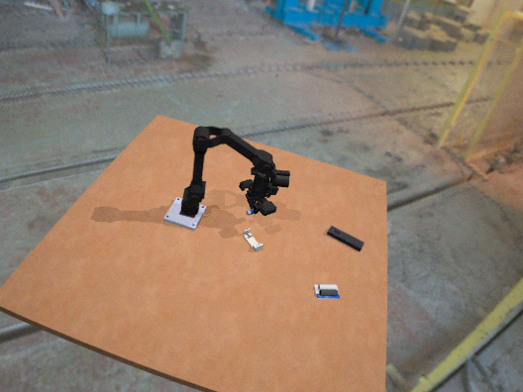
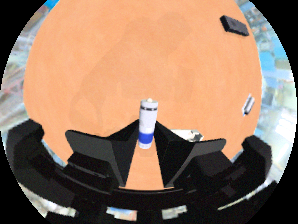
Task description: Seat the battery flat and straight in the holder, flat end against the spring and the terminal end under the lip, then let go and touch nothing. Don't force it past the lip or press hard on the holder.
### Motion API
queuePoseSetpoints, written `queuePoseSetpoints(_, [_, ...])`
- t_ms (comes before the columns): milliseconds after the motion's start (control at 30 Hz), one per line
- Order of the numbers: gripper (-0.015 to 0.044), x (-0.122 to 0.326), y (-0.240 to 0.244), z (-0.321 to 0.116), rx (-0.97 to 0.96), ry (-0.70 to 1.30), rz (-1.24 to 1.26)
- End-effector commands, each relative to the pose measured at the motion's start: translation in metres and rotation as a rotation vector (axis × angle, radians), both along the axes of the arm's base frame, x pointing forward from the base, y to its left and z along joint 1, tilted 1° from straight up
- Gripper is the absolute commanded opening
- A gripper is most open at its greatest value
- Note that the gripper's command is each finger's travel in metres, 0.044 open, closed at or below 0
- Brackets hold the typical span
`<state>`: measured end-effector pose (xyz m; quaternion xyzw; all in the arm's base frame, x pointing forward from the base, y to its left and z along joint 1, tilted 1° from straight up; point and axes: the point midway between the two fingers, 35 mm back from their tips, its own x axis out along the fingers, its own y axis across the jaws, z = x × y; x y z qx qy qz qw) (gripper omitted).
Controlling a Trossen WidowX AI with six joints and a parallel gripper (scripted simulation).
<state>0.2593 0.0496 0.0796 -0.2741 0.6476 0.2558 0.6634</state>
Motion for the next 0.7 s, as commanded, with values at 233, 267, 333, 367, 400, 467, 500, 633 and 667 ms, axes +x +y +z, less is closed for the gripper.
queuePoseSetpoints(233, [0.0066,0.018,-0.053,0.013,0.020,-0.014,-0.756])
queuePoseSetpoints(267, [0.0066,0.020,-0.057,0.014,0.021,-0.015,-0.824])
queuePoseSetpoints(333, [0.0066,0.021,-0.067,0.016,0.024,-0.018,-0.959])
queuePoseSetpoints(367, [0.0066,0.022,-0.073,0.017,0.026,-0.020,-1.027])
queuePoseSetpoints(400, [0.0066,0.023,-0.078,0.018,0.028,-0.021,-1.094])
queuePoseSetpoints(467, [0.0066,0.024,-0.088,0.021,0.031,-0.025,-1.230])
queuePoseSetpoints(500, [0.0066,0.024,-0.093,0.022,0.032,-0.026,-1.297])
queuePoseSetpoints(633, [0.0066,0.025,-0.113,0.026,0.038,-0.033,-1.556])
queuePoseSetpoints(667, [0.0066,0.025,-0.116,0.026,0.039,-0.034,-1.590])
